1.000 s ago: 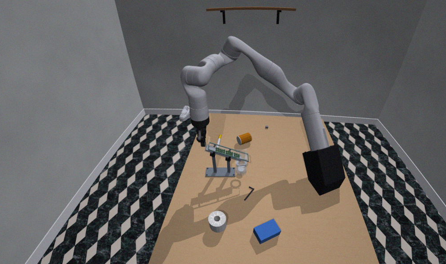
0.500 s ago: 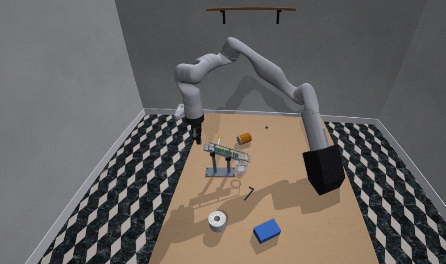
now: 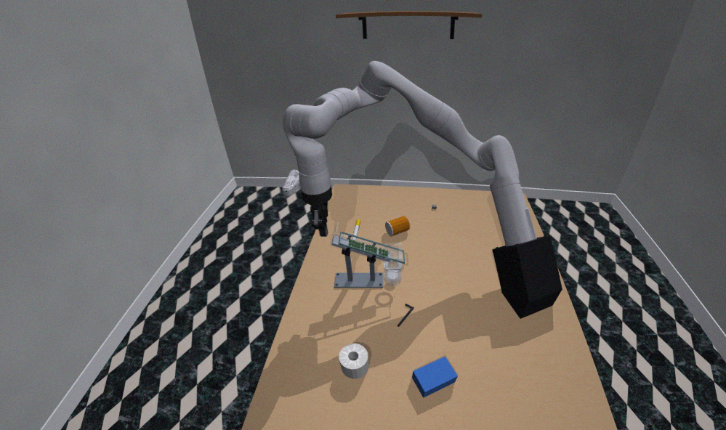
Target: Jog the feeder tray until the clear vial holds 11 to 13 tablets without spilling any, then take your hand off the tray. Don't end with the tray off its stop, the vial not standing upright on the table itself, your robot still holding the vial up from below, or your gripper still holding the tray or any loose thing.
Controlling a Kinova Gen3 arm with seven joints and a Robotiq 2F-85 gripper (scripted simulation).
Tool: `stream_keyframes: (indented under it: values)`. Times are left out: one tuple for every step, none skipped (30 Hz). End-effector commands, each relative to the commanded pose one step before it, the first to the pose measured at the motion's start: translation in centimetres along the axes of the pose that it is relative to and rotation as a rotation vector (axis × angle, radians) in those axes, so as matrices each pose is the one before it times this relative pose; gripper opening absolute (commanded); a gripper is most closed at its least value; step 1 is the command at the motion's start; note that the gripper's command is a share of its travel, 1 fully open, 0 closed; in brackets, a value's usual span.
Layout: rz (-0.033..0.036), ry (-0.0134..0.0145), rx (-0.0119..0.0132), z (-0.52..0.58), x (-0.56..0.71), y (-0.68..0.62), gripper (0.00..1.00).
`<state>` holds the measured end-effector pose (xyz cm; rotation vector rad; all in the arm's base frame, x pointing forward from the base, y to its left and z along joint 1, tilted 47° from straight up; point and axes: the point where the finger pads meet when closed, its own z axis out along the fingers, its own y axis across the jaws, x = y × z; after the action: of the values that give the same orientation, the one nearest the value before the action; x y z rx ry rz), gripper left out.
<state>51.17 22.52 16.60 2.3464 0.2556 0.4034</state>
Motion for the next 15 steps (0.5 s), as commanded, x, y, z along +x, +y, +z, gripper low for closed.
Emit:
stream_keyframes:
  values:
    - [-0.00268,0.00155,-0.00019,-0.055,-0.160,0.056,0.00]
    - [0.00000,0.00000,0.00000,0.122,-0.282,0.000,0.00]
    - [0.00000,0.00001,0.00000,0.142,-0.327,0.000,0.00]
    - [0.00000,0.00000,0.00000,0.155,-0.357,0.000,0.00]
    - [0.00000,0.00000,0.00000,0.160,-0.367,0.000,0.00]
    - [0.00000,0.00000,0.00000,0.155,-0.357,0.000,0.00]
    - [0.00000,0.00000,0.00000,0.139,-0.319,0.000,0.00]
    - [0.00000,0.00002,0.00000,0.090,-0.206,-0.001,0.00]
    - [0.00000,0.00000,0.00000,0.071,-0.164,0.000,0.00]
    - [0.00000,-0.00001,0.00000,0.050,-0.117,0.001,0.00]
    - [0.00000,-0.00001,0.00000,0.030,-0.069,0.000,0.00]
    - [0.00000,0.00000,0.00000,0.013,-0.029,0.000,0.00]
    - [0.00000,0.00000,0.00000,0.002,-0.005,0.000,0.00]
    - [0.00000,0.00000,0.00000,-0.004,0.009,0.000,0.00]
    - [0.00000,0.00001,0.00000,-0.023,0.054,0.000,0.00]
